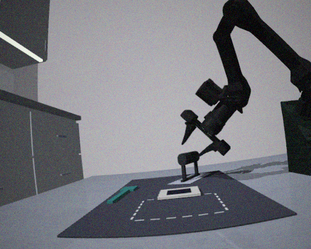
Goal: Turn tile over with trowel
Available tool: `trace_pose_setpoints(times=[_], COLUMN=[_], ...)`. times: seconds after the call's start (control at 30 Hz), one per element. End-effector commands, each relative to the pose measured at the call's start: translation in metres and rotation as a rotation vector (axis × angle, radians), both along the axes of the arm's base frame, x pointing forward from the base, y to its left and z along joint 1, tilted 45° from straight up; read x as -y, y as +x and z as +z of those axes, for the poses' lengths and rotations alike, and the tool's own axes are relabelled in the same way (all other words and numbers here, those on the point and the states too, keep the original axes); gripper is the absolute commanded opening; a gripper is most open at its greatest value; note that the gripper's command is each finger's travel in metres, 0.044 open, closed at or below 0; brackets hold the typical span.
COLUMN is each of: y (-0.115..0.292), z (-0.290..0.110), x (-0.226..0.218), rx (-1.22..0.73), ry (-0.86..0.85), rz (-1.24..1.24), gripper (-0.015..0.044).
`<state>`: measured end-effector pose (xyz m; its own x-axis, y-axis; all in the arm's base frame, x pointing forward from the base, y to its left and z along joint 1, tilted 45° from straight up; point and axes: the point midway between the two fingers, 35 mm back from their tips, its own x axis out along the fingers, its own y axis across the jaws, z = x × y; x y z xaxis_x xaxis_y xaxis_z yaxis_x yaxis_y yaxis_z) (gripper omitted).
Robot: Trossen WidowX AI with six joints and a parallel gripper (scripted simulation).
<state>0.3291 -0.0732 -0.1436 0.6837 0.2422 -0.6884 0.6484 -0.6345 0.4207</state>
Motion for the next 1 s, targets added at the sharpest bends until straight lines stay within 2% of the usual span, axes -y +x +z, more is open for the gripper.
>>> trace_pose_setpoints(times=[0.0, 0.97], y=[-0.009, 0.018], z=[-0.001, -0.026], x=[-0.008, -0.016], rx=[-0.024, -0.024], ry=[0.071, 0.076], rz=[-0.074, -0.077], gripper=[0.0300, 0.0300])
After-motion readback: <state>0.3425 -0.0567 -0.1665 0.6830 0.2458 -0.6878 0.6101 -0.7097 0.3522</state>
